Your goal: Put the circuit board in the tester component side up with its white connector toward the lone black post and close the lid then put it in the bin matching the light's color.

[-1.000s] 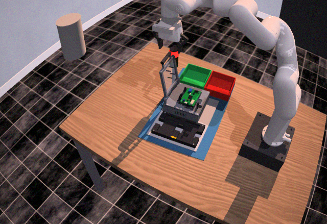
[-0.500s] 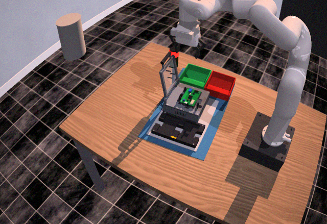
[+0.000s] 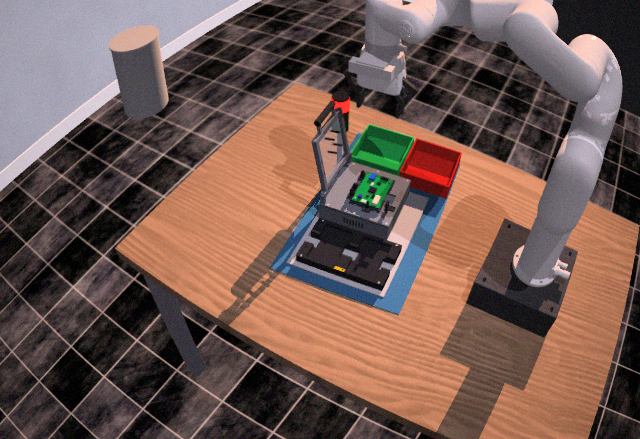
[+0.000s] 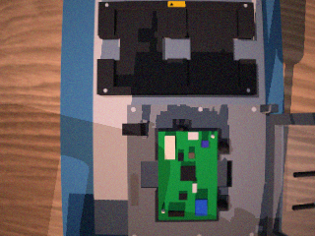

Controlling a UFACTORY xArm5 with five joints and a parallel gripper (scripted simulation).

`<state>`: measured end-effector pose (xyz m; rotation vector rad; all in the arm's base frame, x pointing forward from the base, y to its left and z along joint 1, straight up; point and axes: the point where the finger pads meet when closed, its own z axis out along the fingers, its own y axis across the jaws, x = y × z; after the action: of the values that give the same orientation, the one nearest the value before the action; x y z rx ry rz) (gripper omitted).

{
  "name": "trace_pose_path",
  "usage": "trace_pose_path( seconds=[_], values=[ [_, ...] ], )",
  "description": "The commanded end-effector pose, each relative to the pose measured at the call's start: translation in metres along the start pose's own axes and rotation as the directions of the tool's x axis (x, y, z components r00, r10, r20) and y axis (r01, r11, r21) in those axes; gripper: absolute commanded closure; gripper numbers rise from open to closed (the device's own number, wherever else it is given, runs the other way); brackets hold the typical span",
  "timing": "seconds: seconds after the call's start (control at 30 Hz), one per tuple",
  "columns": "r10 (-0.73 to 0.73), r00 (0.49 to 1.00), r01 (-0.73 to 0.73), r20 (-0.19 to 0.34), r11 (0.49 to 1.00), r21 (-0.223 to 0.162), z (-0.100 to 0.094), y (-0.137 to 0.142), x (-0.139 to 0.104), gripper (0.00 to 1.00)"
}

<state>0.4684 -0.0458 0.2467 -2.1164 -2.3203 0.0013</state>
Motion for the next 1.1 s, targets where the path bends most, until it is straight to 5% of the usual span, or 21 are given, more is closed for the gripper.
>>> trace_pose_path(
  seconds=[0.0, 0.47, 0.97, 1.07],
  values=[
    [0.0, 1.0, 0.0, 0.001, 1.0, -0.004, 0.0, 0.001, 0.0, 0.0],
    [0.0, 1.0, 0.0, 0.001, 1.0, -0.004, 0.039, 0.001, 0.0, 0.0],
    [0.0, 1.0, 0.0, 0.001, 1.0, -0.004, 0.136, 0.001, 0.0, 0.0],
    [0.0, 1.0, 0.0, 0.001, 1.0, -0.004, 0.143, 0.001, 0.0, 0.0]
  ],
)
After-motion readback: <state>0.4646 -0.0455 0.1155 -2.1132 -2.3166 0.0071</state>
